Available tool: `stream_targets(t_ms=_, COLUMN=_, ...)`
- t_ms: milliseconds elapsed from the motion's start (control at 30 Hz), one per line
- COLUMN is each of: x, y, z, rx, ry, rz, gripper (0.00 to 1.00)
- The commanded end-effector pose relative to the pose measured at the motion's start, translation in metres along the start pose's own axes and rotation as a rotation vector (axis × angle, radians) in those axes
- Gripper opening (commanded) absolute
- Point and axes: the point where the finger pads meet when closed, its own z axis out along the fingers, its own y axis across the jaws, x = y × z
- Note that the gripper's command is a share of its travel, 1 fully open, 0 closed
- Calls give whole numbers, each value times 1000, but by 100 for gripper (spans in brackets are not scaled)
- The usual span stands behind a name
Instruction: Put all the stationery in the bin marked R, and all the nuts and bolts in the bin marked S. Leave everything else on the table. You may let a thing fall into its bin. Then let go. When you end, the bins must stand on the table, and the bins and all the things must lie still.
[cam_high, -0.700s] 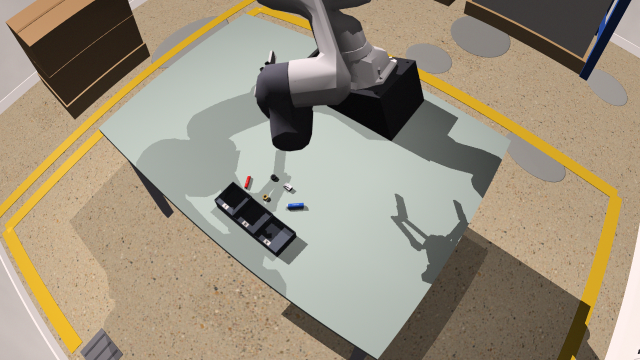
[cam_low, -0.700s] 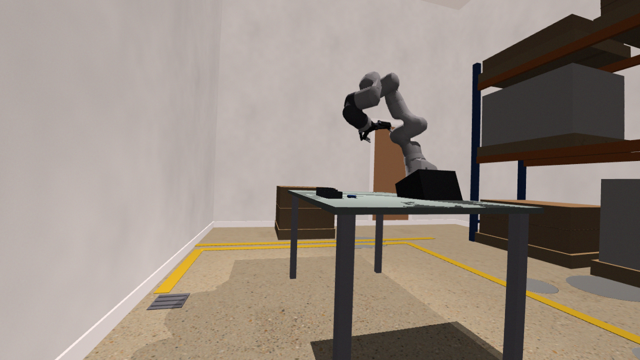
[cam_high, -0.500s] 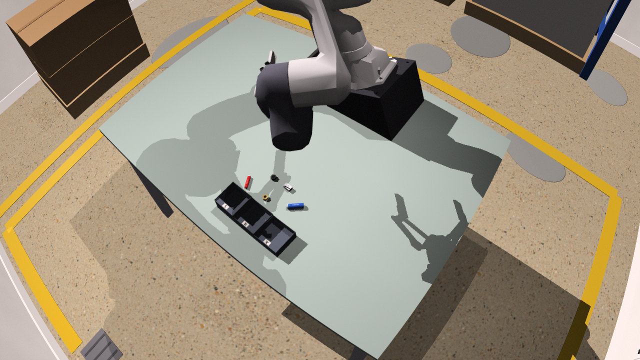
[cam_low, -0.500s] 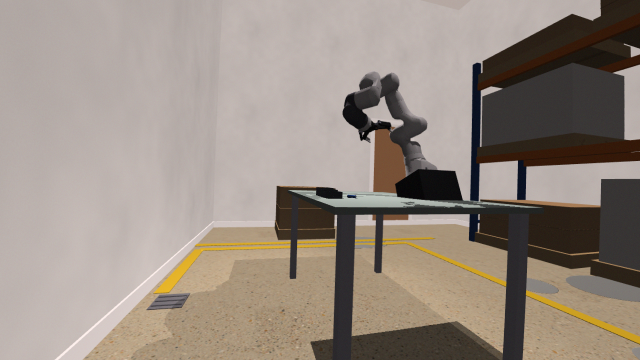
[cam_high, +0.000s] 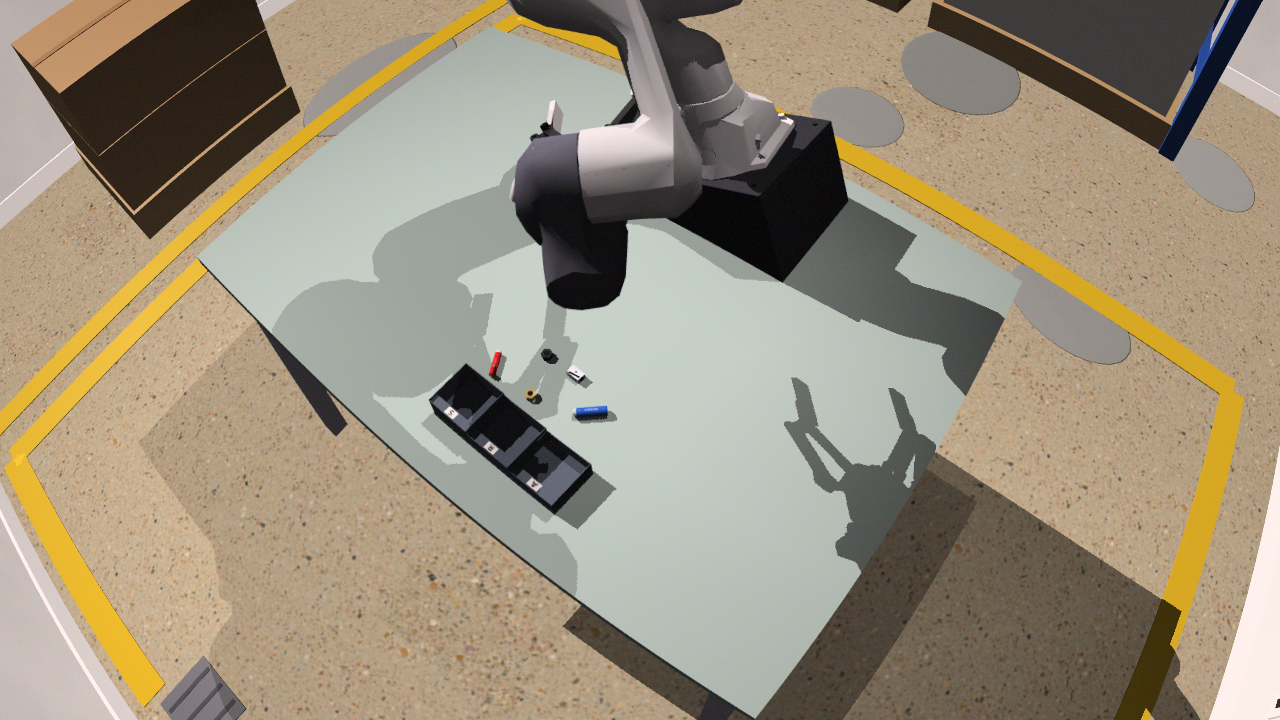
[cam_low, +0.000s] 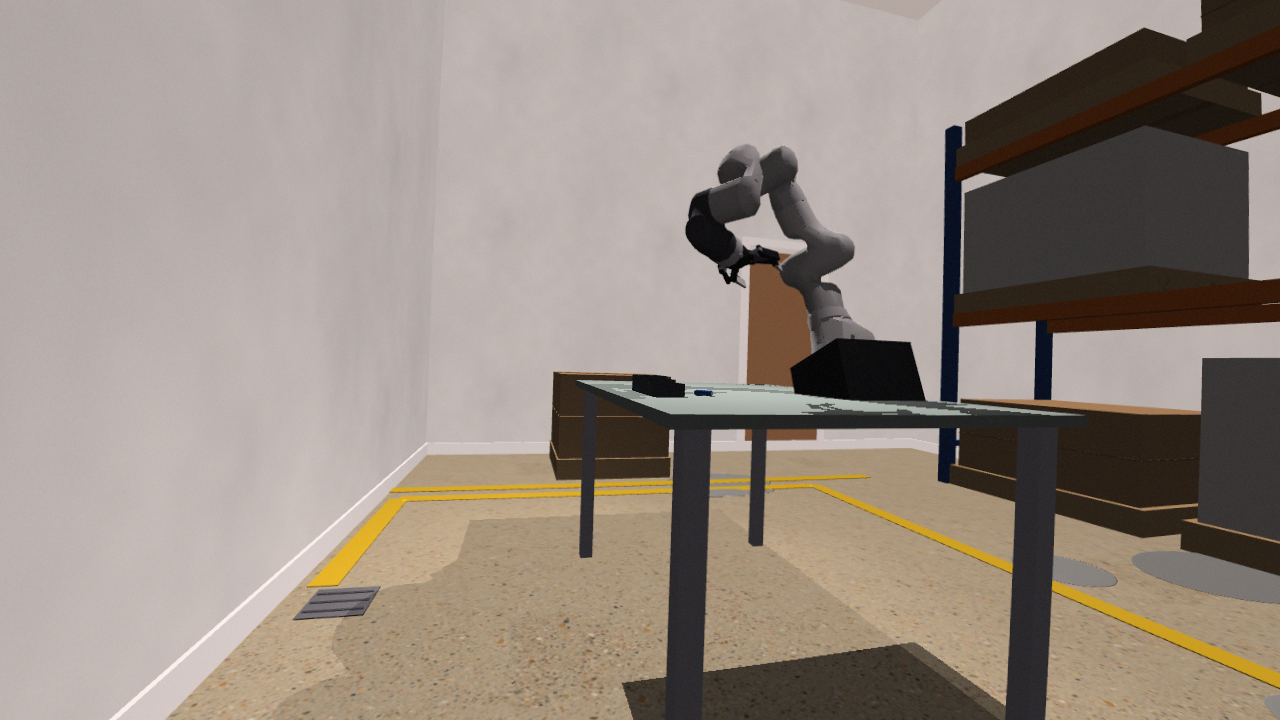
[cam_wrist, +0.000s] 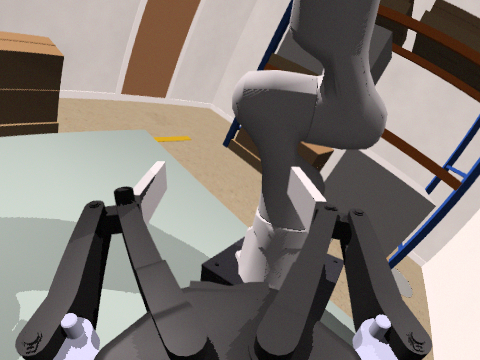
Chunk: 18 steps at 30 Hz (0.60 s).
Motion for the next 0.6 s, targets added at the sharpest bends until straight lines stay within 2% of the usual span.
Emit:
stream_targets(t_ms=0, x=-28, y=-11, z=4, rx=0, ry=-2, rz=3, gripper=5)
stream_targets(t_ms=333, x=-105, y=-41, z=15, rx=0, ry=-2, rz=3, gripper=5)
stream_targets(t_ms=400, x=-105, y=-41, z=15, rx=0, ry=-2, rz=3, gripper=5)
stream_targets(t_ms=533, x=-136, y=-52, z=19, rx=0, ry=-2, rz=3, gripper=5)
stream_targets(t_ms=567, x=-136, y=-52, z=19, rx=0, ry=-2, rz=3, gripper=5)
